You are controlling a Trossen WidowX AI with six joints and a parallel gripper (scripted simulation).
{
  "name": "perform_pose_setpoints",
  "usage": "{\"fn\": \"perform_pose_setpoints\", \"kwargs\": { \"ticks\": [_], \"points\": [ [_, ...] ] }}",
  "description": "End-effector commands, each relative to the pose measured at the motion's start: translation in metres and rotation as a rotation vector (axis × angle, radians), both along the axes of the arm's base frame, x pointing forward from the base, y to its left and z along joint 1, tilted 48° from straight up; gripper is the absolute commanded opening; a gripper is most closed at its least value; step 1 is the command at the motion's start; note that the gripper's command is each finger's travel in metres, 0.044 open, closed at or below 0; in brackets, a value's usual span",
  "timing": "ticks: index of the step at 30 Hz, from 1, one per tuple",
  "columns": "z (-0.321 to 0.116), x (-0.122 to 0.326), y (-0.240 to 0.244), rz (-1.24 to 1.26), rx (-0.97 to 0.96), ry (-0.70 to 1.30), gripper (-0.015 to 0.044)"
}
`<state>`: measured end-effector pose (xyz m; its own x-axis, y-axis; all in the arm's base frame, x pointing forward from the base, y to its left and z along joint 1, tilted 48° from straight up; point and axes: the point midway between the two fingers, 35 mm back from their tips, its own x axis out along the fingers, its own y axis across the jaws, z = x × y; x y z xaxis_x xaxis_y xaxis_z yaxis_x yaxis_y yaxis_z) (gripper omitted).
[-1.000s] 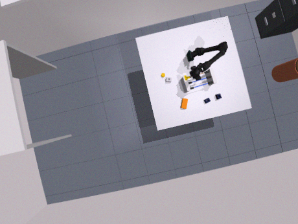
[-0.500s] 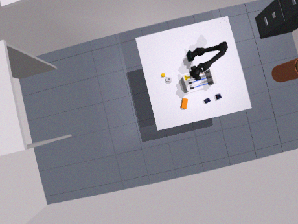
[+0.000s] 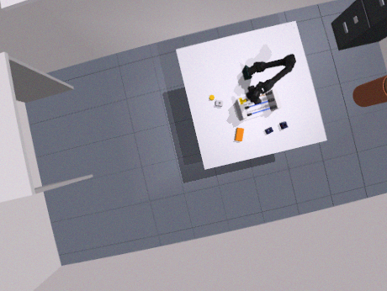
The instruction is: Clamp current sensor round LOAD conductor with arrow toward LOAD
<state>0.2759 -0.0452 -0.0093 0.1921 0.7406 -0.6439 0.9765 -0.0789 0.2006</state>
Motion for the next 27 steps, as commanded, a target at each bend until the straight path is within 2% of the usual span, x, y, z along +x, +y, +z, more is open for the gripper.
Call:
{"fn": "perform_pose_setpoints", "kwargs": {
  "ticks": [1, 10, 18, 27],
  "points": [
    [0.0000, 0.0002, -0.0001, -0.001, 0.000, -0.001, 0.0266],
    [0.0000, 0.0002, -0.0001, -0.001, 0.000, -0.001, 0.0206],
    [0.0006, -0.0006, -0.0007, -0.004, 0.000, -0.002, 0.0000],
    [0.0005, -0.0004, -0.0007, 0.002, -0.002, 0.004, 0.0000]
  ]
}}
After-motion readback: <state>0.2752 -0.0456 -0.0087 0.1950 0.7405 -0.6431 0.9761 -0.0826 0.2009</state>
